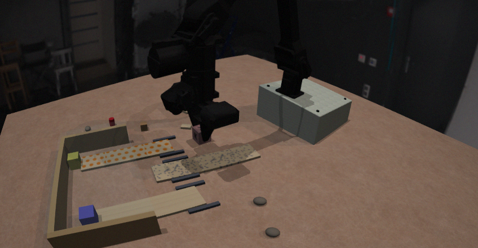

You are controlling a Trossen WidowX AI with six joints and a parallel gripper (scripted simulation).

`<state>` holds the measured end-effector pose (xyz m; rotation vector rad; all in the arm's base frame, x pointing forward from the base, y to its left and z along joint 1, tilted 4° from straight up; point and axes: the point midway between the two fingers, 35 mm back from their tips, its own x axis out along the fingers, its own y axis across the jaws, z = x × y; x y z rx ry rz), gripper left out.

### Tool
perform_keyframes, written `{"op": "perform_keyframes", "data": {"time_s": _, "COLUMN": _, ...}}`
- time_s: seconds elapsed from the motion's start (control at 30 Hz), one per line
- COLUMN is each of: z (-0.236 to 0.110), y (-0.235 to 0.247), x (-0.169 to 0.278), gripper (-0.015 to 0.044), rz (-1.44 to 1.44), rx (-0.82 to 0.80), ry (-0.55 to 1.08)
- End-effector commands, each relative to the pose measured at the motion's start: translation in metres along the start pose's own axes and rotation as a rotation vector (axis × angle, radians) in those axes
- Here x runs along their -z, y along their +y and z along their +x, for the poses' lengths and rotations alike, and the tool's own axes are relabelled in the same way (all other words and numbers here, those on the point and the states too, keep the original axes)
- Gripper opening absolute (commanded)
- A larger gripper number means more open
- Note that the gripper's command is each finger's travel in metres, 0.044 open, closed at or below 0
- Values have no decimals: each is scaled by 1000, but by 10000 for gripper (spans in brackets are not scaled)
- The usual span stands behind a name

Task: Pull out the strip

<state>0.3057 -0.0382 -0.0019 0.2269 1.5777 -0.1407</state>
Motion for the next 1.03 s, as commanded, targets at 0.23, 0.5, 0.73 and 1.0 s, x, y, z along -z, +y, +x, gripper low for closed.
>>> {"op": "perform_keyframes", "data": {"time_s": 0.23, "z": -35, "y": -1, "x": 3, "gripper": 0, "rz": -4, "rx": 3, "ry": -6}}
{"op": "perform_keyframes", "data": {"time_s": 0.5, "z": -35, "y": -1, "x": 3, "gripper": 0, "rz": -4, "rx": 3, "ry": -6}}
{"op": "perform_keyframes", "data": {"time_s": 0.73, "z": -35, "y": -1, "x": 3, "gripper": 0, "rz": -4, "rx": 3, "ry": -6}}
{"op": "perform_keyframes", "data": {"time_s": 1.0, "z": -35, "y": -1, "x": 3, "gripper": 0, "rz": -4, "rx": 3, "ry": -6}}
